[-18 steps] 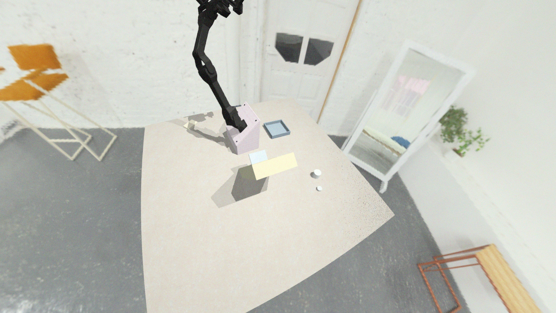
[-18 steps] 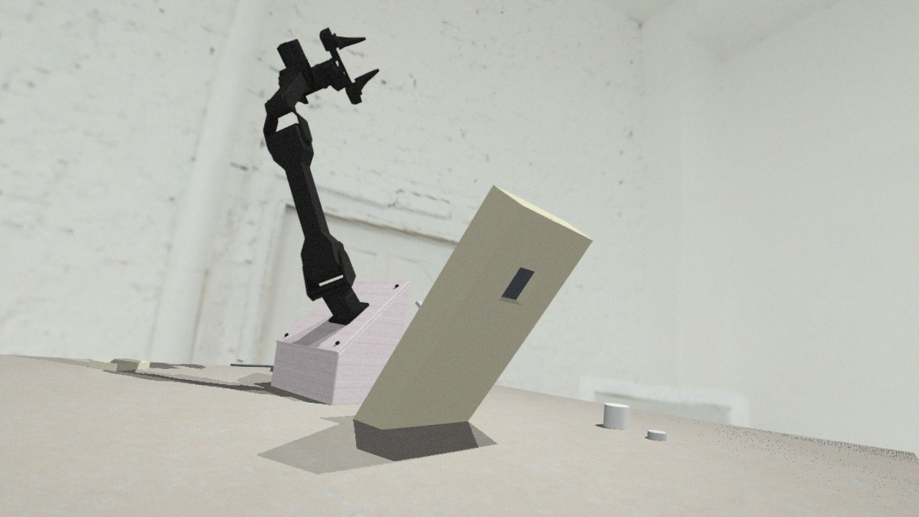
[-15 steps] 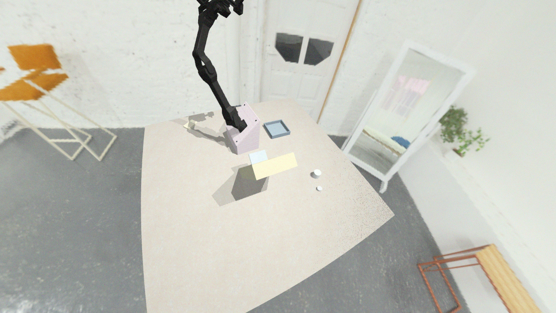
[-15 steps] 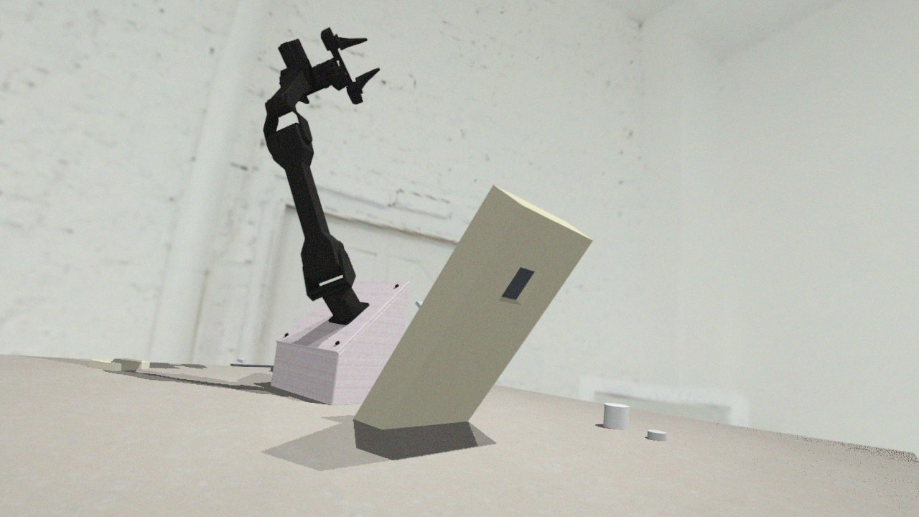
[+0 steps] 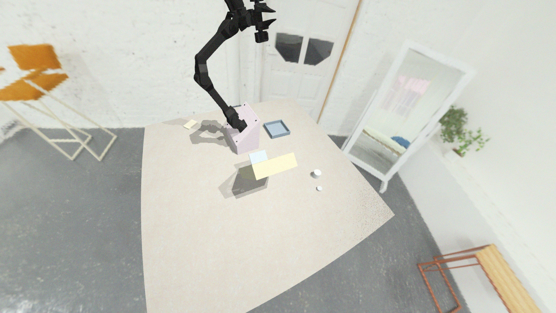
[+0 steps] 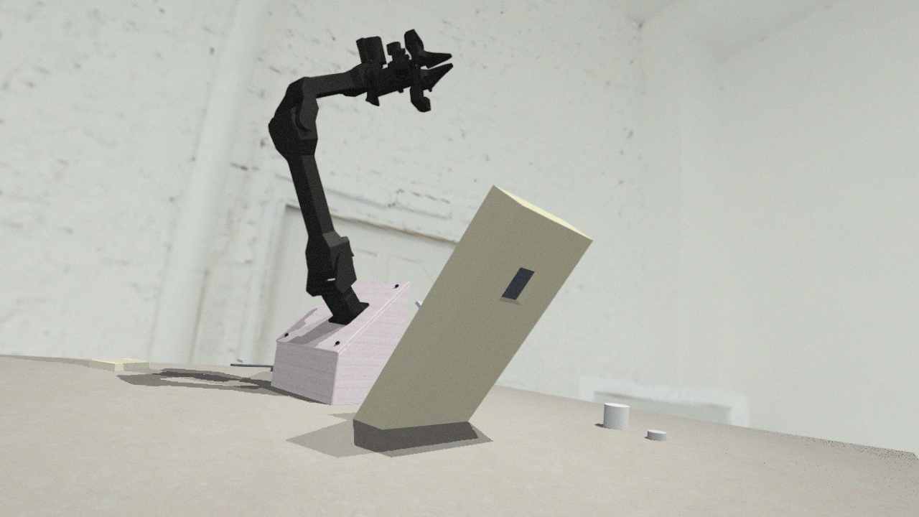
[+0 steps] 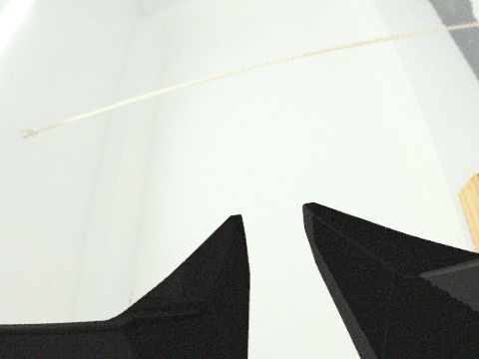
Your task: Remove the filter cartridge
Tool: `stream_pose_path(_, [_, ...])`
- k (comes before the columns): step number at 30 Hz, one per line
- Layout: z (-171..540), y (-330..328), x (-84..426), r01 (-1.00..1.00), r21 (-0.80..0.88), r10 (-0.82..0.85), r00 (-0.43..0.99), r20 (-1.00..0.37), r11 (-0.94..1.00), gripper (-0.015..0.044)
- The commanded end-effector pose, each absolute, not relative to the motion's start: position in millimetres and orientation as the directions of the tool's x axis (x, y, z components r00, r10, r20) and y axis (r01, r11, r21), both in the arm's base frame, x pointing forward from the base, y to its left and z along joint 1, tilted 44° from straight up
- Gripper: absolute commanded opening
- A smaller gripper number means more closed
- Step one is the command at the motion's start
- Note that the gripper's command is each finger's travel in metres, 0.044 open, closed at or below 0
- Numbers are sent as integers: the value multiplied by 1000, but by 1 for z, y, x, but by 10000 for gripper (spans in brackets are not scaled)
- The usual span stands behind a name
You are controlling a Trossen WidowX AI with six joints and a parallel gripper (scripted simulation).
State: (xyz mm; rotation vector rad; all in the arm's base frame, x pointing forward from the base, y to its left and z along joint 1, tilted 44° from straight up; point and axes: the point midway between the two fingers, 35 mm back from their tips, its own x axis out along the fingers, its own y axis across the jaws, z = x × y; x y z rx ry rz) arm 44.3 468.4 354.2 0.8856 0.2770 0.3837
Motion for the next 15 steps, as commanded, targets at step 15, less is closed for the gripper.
stream_pose_path(15, [213,276,257,-19,-326,-64,968,-244,945,95])
